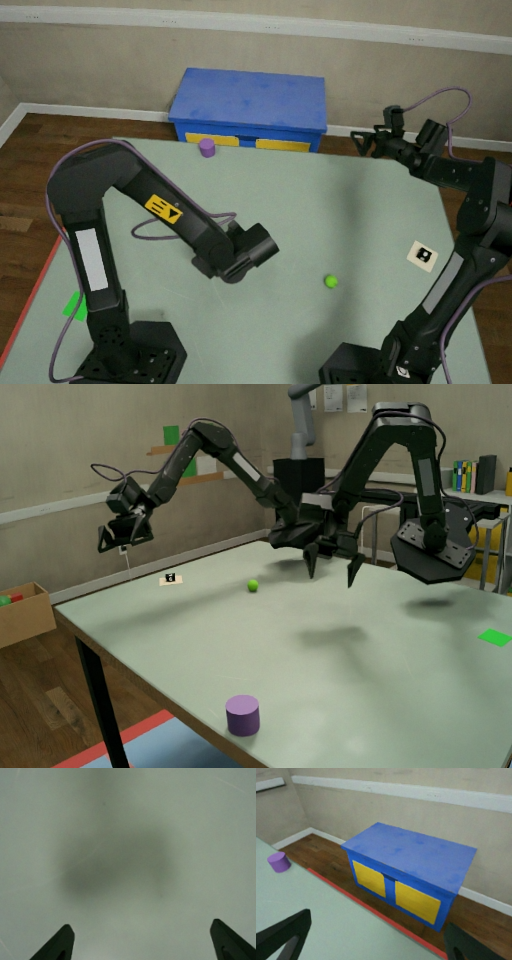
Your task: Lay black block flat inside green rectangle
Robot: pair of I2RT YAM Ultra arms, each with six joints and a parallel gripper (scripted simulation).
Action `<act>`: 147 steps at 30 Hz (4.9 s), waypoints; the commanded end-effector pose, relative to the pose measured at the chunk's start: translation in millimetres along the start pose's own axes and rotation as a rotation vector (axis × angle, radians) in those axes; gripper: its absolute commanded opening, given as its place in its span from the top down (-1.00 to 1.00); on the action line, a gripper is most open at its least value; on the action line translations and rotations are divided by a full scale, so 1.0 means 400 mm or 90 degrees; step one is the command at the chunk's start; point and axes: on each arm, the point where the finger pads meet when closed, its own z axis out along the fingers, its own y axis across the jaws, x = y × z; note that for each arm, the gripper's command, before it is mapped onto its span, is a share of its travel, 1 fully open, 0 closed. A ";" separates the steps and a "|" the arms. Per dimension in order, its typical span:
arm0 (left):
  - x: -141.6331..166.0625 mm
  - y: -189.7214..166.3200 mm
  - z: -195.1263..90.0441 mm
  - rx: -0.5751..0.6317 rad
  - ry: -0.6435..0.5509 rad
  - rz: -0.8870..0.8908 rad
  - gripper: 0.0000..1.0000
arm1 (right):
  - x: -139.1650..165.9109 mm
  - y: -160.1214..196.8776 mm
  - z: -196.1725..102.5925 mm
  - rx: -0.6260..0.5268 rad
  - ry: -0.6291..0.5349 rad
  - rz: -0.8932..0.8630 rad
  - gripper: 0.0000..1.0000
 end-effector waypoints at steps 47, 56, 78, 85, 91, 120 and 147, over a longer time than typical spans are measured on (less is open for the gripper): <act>-0.381 0.589 0.088 -0.435 0.037 -0.298 -1.00 | 0.357 0.014 -0.607 0.503 0.316 0.374 -1.00; -0.415 0.712 0.018 -0.498 -0.014 -0.400 -1.00 | 0.433 0.019 -0.765 0.628 0.382 0.455 -1.00; -0.442 0.768 -0.023 -0.520 -0.080 -0.463 -1.00 | 0.463 0.005 -0.812 0.648 0.429 0.477 -0.11; -0.465 0.730 0.012 -0.472 -0.065 -0.437 -1.00 | 0.495 -0.017 -0.796 0.621 0.500 0.496 -0.11; -0.482 0.561 0.137 -0.323 0.031 -0.284 -1.00 | 0.544 -0.085 -0.761 0.592 0.571 0.518 -0.11; -0.158 -0.191 0.205 0.263 0.195 0.270 -1.00 | 0.621 -0.144 -0.725 0.551 0.653 0.544 -0.11; 0.400 -0.547 -0.407 0.862 0.016 0.662 -1.00 | 0.626 -0.156 -0.720 0.553 0.650 0.543 -0.11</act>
